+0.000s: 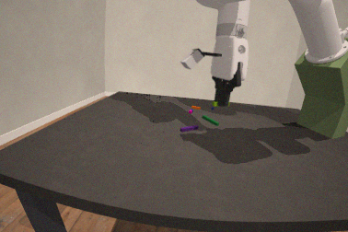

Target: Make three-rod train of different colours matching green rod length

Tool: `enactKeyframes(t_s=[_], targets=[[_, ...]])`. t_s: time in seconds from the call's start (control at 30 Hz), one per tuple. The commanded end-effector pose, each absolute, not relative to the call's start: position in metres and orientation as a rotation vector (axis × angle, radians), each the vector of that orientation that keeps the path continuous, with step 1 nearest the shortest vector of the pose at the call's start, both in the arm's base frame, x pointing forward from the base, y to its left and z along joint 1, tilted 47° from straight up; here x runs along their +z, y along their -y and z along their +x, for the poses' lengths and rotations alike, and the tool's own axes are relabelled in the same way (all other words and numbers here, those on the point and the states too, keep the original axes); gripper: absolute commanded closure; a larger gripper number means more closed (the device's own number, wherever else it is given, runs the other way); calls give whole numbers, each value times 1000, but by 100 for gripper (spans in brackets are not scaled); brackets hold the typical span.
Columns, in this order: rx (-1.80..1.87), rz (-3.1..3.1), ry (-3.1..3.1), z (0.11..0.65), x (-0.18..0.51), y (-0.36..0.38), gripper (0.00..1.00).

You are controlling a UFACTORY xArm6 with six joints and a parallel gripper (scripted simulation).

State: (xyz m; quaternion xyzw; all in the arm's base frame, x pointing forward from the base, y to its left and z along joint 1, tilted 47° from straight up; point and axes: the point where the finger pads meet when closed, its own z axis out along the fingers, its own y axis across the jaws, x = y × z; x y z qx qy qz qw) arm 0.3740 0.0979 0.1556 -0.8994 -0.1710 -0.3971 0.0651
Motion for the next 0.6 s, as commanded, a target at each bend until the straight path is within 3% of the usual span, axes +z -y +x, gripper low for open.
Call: enactKeyframes(t_s=[0.0, 0.57], targets=[[-1233, -2713, 577, 383, 159, -88, 96], [-1420, -2660, 1253, 443, 178, 2, 96]])
